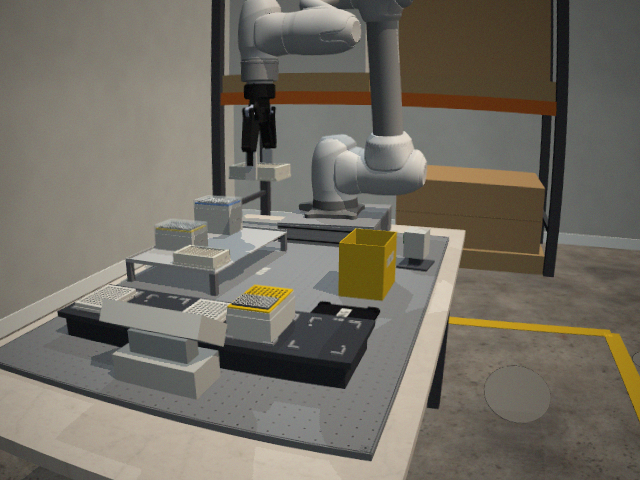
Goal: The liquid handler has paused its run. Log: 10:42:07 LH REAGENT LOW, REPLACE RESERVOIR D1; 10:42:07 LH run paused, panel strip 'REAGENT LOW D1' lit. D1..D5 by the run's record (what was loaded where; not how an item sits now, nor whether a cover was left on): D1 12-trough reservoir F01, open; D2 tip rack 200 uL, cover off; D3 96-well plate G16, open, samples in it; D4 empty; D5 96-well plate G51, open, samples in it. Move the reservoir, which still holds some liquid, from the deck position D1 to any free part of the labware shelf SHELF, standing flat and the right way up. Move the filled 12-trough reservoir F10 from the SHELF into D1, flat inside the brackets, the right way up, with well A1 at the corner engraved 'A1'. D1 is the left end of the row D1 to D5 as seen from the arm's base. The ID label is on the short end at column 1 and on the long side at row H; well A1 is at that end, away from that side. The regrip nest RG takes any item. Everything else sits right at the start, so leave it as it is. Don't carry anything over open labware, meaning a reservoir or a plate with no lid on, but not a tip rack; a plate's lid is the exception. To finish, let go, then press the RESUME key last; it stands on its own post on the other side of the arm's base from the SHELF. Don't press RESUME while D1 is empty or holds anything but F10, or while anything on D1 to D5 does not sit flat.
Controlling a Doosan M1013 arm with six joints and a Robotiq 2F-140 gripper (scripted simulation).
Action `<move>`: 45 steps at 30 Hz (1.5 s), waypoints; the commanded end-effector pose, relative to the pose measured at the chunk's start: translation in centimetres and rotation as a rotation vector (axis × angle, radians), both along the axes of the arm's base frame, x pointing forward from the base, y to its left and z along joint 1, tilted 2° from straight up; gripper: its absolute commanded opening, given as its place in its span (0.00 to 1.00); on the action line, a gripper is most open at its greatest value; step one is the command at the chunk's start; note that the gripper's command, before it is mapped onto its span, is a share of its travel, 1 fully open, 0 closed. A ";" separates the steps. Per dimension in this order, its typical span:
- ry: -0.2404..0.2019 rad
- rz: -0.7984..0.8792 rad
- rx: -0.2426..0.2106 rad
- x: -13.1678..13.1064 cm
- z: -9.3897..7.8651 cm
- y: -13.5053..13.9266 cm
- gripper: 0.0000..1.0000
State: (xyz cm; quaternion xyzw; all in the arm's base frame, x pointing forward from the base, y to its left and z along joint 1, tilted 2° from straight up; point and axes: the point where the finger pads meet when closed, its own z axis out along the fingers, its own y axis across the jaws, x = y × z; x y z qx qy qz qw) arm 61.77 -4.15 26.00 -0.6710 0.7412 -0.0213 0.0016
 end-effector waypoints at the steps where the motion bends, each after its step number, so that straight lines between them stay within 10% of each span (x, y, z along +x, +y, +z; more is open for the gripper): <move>1: 0.000 0.000 0.000 0.9 0.0 0.0 0.00; 45: 0.000 0.000 0.000 9.7 0.3 -0.5 0.00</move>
